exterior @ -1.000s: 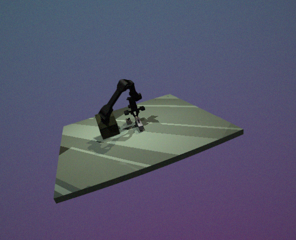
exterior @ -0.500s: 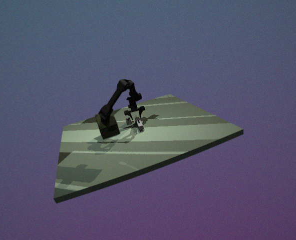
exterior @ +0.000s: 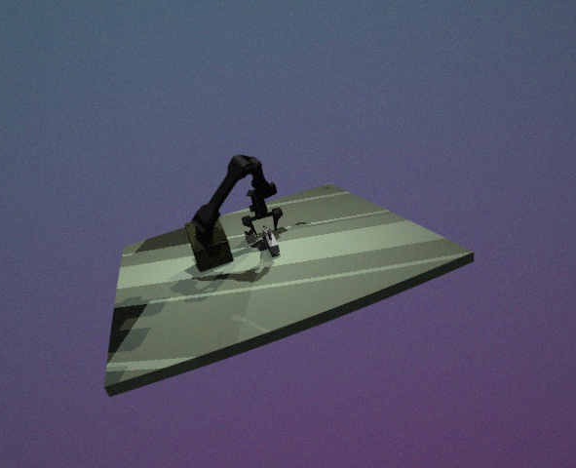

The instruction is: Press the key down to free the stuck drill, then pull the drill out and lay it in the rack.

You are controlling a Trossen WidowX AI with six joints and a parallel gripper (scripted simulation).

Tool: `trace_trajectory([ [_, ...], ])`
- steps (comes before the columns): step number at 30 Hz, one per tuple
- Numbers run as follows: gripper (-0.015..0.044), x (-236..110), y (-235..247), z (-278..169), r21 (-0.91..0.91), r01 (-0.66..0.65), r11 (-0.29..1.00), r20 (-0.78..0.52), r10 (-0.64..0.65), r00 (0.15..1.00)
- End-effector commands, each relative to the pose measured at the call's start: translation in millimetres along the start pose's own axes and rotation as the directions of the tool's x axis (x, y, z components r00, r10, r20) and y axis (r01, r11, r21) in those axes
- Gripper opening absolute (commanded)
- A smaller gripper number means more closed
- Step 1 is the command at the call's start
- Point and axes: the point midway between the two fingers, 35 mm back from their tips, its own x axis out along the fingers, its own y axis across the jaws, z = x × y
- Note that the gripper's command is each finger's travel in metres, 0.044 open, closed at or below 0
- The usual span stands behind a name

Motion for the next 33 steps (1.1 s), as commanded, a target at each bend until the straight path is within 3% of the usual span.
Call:
trace_trajectory([
  [1,0.0440,1.3,0.0,-2.9,-0.004,0.000,1.000,-0.003,0.000,1.000],
  [19,0.0440,4.8,0.0,-10.6,-0.004,0.000,1.000,-0.004,0.000,1.000],
  [33,0.0072,3.7,0.0,-8.1,0.000,0.000,1.000,-0.001,0.000,1.000],
])
